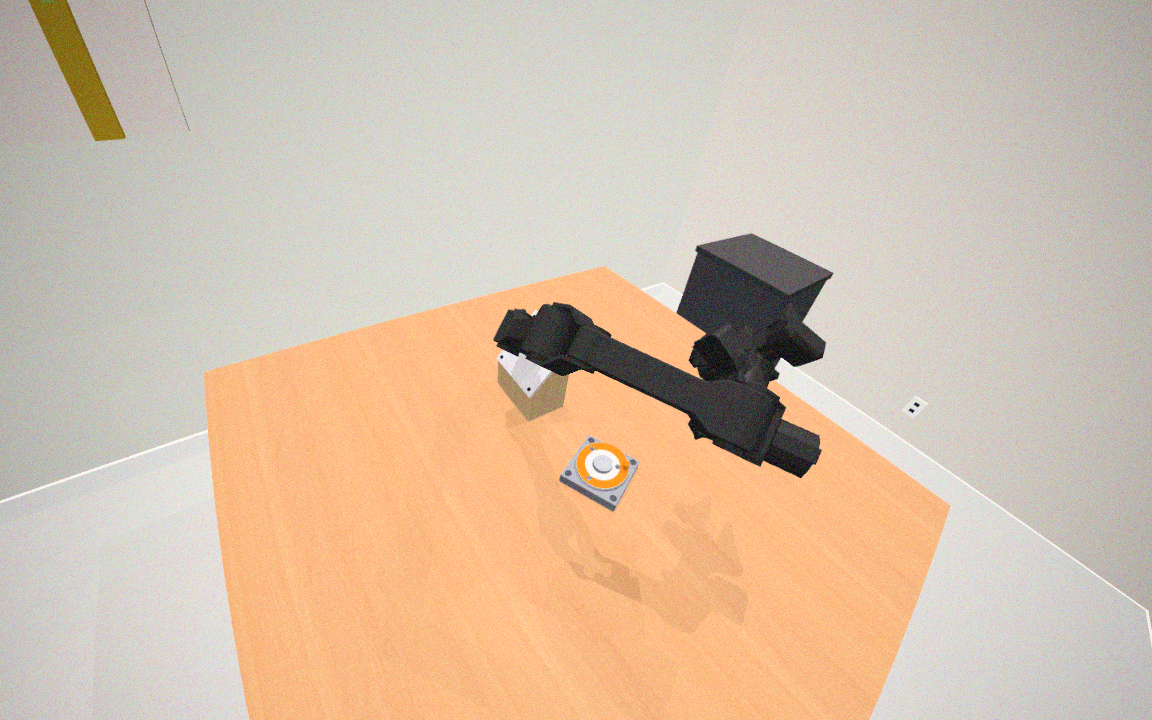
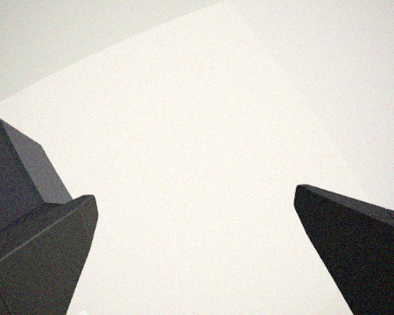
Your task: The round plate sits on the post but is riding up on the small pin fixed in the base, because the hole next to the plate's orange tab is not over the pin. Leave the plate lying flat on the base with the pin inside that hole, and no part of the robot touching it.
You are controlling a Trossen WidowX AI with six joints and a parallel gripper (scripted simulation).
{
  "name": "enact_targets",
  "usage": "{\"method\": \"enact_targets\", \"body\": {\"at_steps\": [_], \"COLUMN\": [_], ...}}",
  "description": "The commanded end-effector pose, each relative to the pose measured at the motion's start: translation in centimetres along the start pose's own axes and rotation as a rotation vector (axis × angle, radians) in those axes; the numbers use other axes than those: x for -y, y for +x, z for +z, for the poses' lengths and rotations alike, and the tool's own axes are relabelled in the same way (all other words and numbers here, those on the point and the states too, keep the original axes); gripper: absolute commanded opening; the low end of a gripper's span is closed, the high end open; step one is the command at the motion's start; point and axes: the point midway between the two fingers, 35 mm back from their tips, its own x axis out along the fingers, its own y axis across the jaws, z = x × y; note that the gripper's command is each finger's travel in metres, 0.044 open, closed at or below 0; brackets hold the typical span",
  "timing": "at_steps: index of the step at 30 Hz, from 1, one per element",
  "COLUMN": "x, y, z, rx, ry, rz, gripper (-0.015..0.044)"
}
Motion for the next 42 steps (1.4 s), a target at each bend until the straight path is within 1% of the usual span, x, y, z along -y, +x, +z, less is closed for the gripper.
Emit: {"method": "enact_targets", "body": {"at_steps": [1,4,8,10,12,15,16,18,21,24,26,28,32,34,36,38,40,42], "x": [-0.2,-2.9,-7.5,-8.3,-10.3,-13.4,-14.4,-15.0,-17.5,-19.8,-20.2,-21.3,-23.3,-23.5,-24.1,-24.6,-24.9,-25.0], "y": [0.0,0.3,0.1,-0.1,-0.7,-2.0,-2.5,-2.9,-4.6,-6.7,-7.1,-8.4,-11.5,-11.9,-13.1,-14.5,-15.7,-15.9], "z": [-0.1,-0.8,-1.9,-2.0,-2.5,-3.0,-3.1,-3.2,-3.4,-3.3,-3.3,-3.2,-2.5,-2.3,-1.9,-1.3,-0.7,-0.6], "rx": [-0.004,-0.077,-0.268,-0.308,-0.431,-0.664,-0.749,-0.806,-1.062,-1.354,-1.415,-1.587,-1.956,-2.005,-2.137,-2.264,-2.349,-2.367], "ry": [0.017,0.248,0.638,0.701,0.871,1.135,1.217,1.268,1.471,1.651,1.683,1.759,1.855,1.859,1.855,1.821,1.763,1.743], "rz": [0.009,0.132,0.304,0.326,0.377,0.42,0.422,0.42,0.378,0.266,0.234,0.125,-0.22,-0.281,-0.475,-0.725,-0.964,-1.031], "gripper": [0.0374,0.0295,0.019,0.0138,0.0085,0.0006,0.0,0.0,0.0,0.0,0.0,0.0,0.0,0.0,0.0,0.0,0.0,0.0]}}
